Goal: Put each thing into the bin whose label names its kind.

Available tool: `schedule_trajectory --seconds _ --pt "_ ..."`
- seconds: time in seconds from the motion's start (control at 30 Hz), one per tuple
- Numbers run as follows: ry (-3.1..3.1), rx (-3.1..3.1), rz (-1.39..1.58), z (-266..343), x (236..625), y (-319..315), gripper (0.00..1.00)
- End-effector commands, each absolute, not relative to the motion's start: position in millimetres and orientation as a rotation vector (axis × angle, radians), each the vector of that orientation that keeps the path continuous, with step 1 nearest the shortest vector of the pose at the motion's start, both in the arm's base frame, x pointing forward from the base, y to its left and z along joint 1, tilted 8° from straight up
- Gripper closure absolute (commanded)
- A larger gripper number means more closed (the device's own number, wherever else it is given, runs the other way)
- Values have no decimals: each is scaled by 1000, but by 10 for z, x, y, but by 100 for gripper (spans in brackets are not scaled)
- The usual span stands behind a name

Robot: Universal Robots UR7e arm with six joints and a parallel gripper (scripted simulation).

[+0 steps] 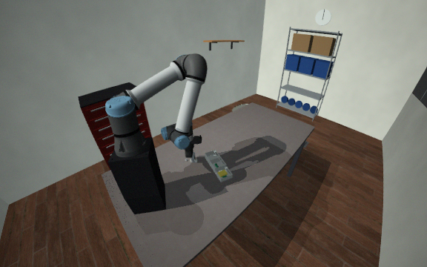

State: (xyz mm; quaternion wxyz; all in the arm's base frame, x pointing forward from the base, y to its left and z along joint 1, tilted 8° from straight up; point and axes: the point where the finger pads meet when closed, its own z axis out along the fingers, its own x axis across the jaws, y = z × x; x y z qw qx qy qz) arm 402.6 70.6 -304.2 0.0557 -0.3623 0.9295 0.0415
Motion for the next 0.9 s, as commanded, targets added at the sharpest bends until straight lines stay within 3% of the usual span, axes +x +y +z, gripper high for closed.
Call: schedule_trajectory --seconds 0.0,0.87 --pt "2820 -1099 125 -3038 4030 705 51" --pt "2820 -1099 125 -2444 3985 634 51"
